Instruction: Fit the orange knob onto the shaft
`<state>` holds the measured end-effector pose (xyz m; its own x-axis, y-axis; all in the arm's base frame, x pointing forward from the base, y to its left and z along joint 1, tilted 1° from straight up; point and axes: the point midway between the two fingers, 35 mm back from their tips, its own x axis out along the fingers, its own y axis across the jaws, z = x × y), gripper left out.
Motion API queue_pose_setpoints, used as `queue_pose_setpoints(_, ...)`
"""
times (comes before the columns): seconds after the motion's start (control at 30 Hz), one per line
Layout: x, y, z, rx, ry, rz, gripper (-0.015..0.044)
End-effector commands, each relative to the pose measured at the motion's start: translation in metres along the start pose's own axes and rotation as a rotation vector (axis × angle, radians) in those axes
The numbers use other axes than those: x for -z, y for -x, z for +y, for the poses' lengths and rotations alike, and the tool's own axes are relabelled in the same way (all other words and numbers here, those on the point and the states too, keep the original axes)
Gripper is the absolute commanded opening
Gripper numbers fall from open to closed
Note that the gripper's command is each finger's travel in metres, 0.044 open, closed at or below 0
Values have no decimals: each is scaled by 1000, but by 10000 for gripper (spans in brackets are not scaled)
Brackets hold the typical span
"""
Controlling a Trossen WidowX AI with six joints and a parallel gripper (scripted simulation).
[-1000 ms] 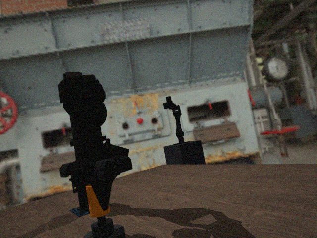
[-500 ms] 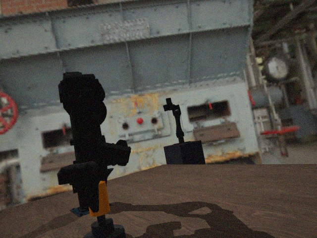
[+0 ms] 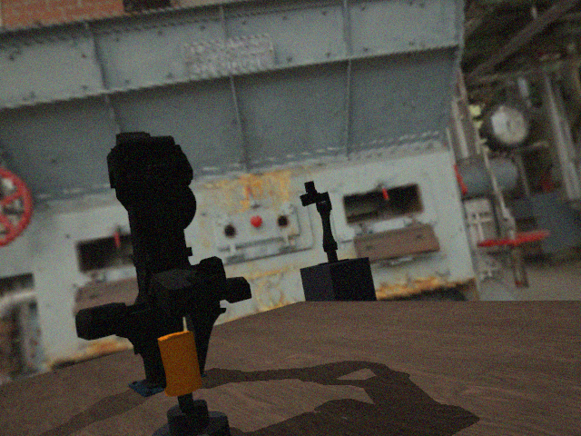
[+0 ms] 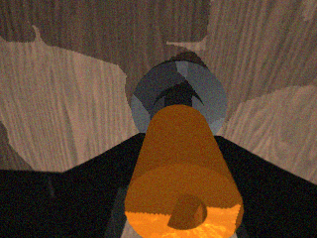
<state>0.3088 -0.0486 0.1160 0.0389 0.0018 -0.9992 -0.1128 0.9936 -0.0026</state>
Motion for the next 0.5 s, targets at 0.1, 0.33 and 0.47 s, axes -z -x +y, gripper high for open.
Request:
queue_pose_setpoints(0.1,1,0,1,1,-334,-3,0)
queue_pose_setpoints(0.33,0,0,1,1,-334,-4,0)
queue_pose_setpoints(0.47,-2,0,-1,1,-334,-4,0)
